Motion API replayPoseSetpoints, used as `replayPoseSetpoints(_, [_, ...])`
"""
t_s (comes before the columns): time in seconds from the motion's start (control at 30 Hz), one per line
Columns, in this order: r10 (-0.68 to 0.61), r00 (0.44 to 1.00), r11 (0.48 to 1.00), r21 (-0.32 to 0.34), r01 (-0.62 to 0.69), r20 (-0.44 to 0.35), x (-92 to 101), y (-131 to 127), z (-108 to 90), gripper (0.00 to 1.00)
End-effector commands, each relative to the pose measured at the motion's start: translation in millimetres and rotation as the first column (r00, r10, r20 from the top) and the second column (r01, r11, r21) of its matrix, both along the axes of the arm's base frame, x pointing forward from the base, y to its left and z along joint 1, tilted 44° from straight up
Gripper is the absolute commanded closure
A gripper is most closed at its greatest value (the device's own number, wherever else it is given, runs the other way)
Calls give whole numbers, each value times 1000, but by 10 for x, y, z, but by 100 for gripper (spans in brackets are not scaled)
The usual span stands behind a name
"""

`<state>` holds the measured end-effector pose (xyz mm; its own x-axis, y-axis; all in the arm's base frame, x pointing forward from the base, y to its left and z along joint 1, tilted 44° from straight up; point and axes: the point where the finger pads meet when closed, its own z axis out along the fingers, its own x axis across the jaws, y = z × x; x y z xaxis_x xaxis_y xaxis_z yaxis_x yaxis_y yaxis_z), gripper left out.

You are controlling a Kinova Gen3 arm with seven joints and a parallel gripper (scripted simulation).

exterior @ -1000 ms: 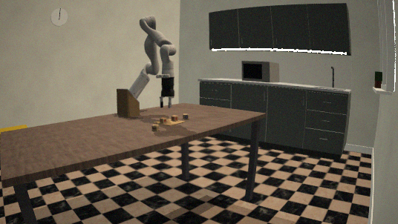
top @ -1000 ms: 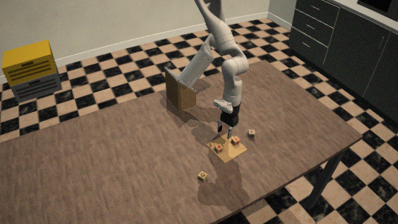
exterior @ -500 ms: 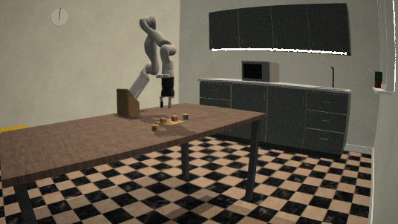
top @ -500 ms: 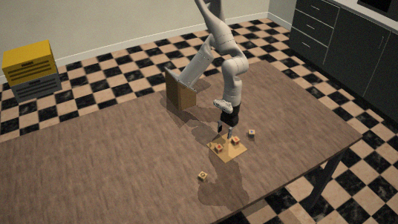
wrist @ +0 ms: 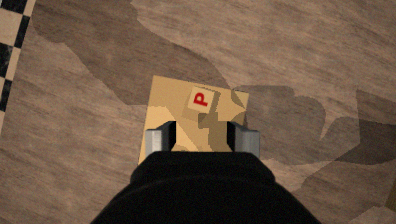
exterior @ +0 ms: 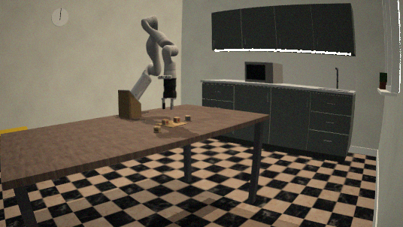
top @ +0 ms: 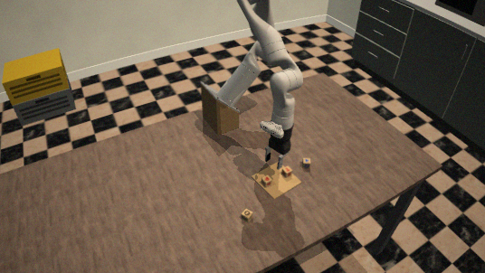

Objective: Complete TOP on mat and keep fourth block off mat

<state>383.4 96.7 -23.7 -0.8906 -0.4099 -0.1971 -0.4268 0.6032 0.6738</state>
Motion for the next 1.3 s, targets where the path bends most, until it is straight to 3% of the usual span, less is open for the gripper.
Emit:
replayPoseSetpoints(0.0, [-1, 1000, 1000, -1, 1, 1, 6, -6, 3, 0])
replayPoseSetpoints(0.47, [-1, 1000, 1000, 0, 1, 3, 45, -20, -17, 0])
replayPoseSetpoints(0.63, [-1, 1000, 1000, 1, 1, 11, 317, -129, -163, 0])
replayPoseSetpoints(0.87, [-2, 1000, 1000, 0, 2, 16, 880, -458, -606, 0])
replayPoseSetpoints(0.93, [-2, 1000, 1000, 0, 2, 16, 880, -458, -606, 0])
replayPoseSetpoints(1.1, [-2, 1000, 1000, -1, 2, 7, 1112, -676, -910, 0])
replayPoseSetpoints(1.27, [-1, 1000, 1000, -1, 1, 1, 1178, -761, -1031, 0])
